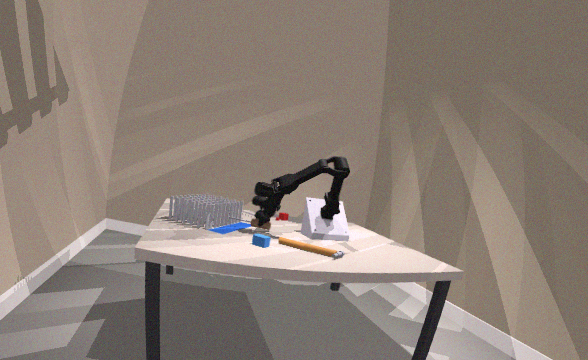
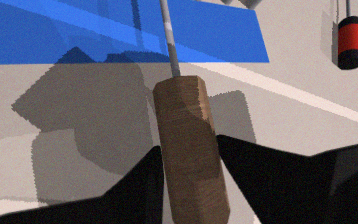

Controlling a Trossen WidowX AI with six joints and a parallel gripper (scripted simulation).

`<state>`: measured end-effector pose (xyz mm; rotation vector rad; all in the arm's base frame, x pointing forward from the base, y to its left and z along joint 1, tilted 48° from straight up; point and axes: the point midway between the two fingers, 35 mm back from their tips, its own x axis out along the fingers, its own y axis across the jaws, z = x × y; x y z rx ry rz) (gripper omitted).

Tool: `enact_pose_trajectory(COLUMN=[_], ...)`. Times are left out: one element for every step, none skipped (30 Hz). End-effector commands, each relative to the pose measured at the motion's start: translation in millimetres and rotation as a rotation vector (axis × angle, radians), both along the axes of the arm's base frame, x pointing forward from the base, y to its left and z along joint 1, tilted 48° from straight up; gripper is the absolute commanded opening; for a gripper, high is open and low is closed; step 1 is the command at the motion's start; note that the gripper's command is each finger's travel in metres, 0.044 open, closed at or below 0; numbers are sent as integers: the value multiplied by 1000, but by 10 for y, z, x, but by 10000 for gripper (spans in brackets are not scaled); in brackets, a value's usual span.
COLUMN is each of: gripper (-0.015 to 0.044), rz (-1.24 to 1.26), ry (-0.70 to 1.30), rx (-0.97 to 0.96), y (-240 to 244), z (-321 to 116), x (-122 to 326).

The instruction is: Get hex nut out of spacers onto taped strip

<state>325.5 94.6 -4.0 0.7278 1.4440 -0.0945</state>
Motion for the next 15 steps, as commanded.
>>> enact_pose_trajectory(gripper=[0, 0, 0, 0, 0, 0, 0, 0, 0, 0, 0, 0, 0, 0, 0], rz=[4, 4, 4, 4, 4, 4, 4, 4, 4, 4, 4, 4, 4, 4, 4], ry=[-9, -9, -9, -9, -9, -9, -9, -9, -9, -9, -9, -9, -9, -9, -9], rx=[1, 1, 1, 1, 1, 1, 1, 1, 1, 1, 1, 1, 1, 1, 1], y=[-6, -8, -10, -12, -14, -16, -18, -20, -22, -24, -26, -28, -30, -32, -34], z=[0, -3, -6, -8, -11, -14, -17, -19, -22, -25, -27, -30, -33, -36, -38], x=[51, 56, 62, 68, 74, 79, 85, 91, 97, 103, 108, 114, 120, 126, 132])
